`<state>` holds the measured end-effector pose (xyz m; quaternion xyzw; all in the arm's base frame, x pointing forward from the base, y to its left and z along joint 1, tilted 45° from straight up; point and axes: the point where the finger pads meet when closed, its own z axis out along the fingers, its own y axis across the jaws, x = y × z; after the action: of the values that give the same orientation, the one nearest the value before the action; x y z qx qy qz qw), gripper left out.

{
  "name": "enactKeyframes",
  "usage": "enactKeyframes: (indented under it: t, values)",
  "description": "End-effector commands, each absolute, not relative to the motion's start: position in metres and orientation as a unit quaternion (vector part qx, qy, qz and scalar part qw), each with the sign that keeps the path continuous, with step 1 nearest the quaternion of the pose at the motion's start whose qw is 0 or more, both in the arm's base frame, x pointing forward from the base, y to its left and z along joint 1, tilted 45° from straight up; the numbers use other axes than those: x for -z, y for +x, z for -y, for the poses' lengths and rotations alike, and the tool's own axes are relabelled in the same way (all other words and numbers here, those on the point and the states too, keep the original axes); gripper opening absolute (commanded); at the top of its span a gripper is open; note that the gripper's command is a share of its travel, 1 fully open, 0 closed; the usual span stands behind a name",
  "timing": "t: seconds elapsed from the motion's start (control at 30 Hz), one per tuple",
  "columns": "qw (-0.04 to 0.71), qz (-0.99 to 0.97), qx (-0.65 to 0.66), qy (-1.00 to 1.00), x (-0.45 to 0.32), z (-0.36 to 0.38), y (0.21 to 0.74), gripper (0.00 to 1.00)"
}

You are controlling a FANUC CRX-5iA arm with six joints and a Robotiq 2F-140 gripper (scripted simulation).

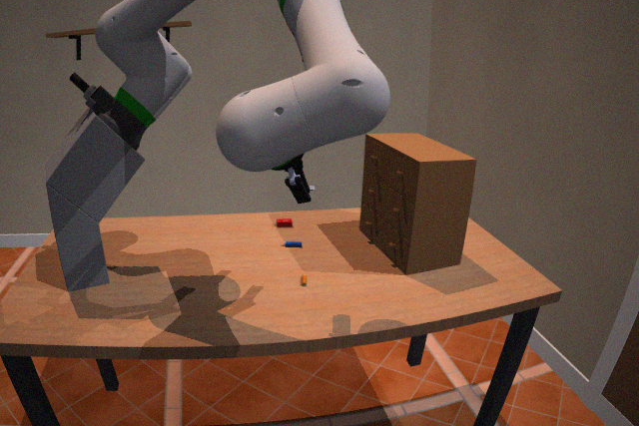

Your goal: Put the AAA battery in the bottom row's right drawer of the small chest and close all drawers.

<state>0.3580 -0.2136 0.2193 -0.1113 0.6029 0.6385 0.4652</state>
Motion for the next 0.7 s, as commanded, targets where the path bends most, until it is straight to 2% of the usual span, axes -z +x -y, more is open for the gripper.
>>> enactKeyframes:
  t: [0.0, 0.27, 0.37, 0.43, 0.67]
  values:
    - [0.473, -0.667, -0.552, -0.165, -0.232, 0.184, 0.371, 1.00]
    - [0.473, -0.733, -0.398, -0.286, -0.240, 0.150, 0.375, 1.00]
    - [0.472, -0.735, -0.389, -0.291, -0.240, 0.150, 0.375, 1.00]
    - [0.466, -0.750, -0.308, -0.354, -0.244, 0.141, 0.373, 1.00]
    - [0.446, -0.753, -0.170, -0.452, -0.251, 0.138, 0.366, 1.00]
